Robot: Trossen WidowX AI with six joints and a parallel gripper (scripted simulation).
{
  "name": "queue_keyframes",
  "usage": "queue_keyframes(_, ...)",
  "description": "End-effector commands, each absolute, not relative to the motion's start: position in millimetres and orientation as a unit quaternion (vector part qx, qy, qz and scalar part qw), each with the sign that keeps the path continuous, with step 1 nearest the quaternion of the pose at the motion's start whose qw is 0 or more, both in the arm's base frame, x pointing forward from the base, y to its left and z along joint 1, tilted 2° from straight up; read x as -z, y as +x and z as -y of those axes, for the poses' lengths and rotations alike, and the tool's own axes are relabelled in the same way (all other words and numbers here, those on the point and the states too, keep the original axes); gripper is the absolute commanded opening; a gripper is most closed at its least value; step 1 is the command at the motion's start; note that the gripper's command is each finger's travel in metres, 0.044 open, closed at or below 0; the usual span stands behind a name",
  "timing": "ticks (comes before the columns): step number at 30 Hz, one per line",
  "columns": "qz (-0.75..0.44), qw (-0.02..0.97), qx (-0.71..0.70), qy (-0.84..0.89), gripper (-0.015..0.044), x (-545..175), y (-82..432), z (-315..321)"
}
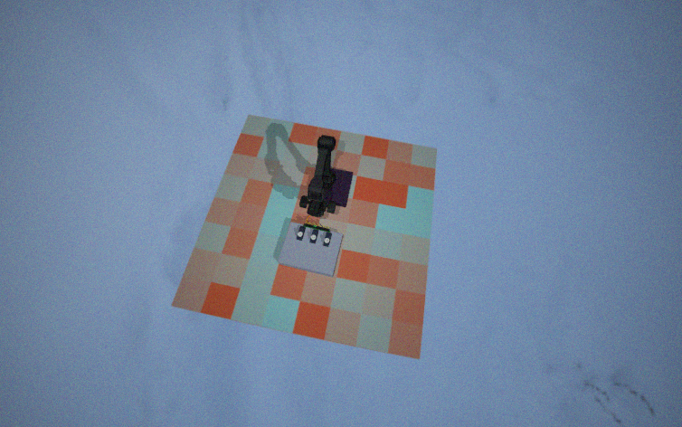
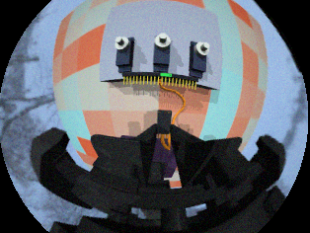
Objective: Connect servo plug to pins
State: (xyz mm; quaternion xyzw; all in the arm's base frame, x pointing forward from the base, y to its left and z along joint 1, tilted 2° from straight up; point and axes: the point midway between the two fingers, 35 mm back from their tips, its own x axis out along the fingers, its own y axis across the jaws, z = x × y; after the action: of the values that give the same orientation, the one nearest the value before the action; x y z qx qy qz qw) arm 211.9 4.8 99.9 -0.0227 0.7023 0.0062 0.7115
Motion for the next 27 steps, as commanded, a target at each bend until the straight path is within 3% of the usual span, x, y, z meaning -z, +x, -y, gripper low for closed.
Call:
queue_keyframes(1,-0.7,0.714,0.008,-0.011,0.0,-95.7,206.8,-4.5)
queue_keyframes(10,-0.7,0.714,0.008,-0.011,0.0,-59.3,207.3,-3.5)
queue_keyframes(27,-0.699,0.715,0.008,-0.011,0.0,-61.7,242.9,-1.1)
